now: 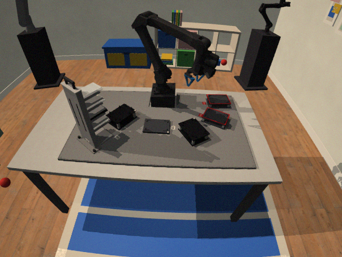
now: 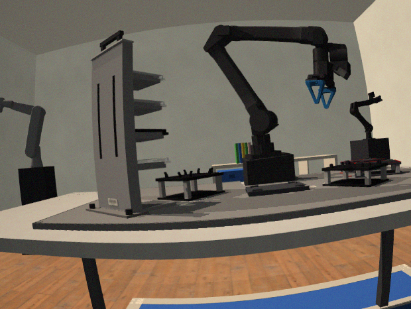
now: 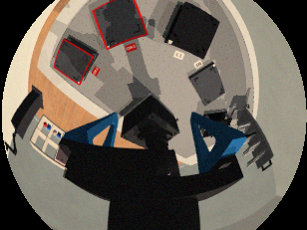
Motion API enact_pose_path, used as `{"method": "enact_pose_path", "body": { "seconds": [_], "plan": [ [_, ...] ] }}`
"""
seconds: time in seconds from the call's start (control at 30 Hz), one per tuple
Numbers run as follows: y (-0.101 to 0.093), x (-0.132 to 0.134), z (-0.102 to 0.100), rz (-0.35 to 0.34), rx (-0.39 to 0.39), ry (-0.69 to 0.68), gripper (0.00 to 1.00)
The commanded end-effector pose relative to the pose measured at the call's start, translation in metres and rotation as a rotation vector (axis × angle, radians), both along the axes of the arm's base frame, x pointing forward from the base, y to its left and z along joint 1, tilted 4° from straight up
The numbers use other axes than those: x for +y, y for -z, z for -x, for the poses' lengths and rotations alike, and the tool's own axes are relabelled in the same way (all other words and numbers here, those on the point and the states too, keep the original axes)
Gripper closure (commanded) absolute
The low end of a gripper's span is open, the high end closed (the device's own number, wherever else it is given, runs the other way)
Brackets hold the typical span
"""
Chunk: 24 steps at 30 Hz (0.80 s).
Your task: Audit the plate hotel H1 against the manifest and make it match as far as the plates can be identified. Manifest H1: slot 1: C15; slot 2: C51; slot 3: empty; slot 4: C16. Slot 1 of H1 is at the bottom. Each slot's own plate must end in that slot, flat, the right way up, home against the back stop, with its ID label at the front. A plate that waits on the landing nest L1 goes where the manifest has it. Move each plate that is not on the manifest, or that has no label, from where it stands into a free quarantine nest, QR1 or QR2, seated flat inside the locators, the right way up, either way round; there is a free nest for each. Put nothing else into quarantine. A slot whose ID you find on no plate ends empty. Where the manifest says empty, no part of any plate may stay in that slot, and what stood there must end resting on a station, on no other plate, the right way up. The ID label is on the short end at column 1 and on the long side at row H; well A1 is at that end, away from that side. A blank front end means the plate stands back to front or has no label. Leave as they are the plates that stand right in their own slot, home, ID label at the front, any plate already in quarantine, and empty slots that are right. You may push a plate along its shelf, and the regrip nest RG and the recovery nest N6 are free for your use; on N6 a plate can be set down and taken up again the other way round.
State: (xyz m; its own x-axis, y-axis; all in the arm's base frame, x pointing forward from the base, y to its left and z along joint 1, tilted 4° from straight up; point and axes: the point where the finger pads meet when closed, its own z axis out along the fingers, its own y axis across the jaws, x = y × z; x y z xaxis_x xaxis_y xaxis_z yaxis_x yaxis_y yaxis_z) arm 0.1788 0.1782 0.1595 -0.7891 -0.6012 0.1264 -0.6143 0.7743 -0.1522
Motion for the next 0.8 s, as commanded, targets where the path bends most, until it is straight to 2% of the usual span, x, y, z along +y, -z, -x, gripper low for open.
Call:
{"method": "enact_pose_path", "body": {
  "seconds": [0.0,0.53,0.57,0.63,0.7,0.77],
  "plan": [
    [-0.002,0.001,-0.001,-0.006,-0.005,0.0,0.0],
    [-0.002,0.001,-0.001,-0.006,-0.005,0.0,0.0],
    [-0.014,0.005,-0.012,-0.056,-0.043,0.048,1.0],
    [-0.01,-0.002,-0.015,-0.06,-0.042,0.093,1.0],
    [-0.021,0.0,-0.028,-0.077,-0.064,0.071,1.0],
    [-0.013,-0.008,-0.028,-0.077,-0.054,0.145,1.0]
  ]
}}
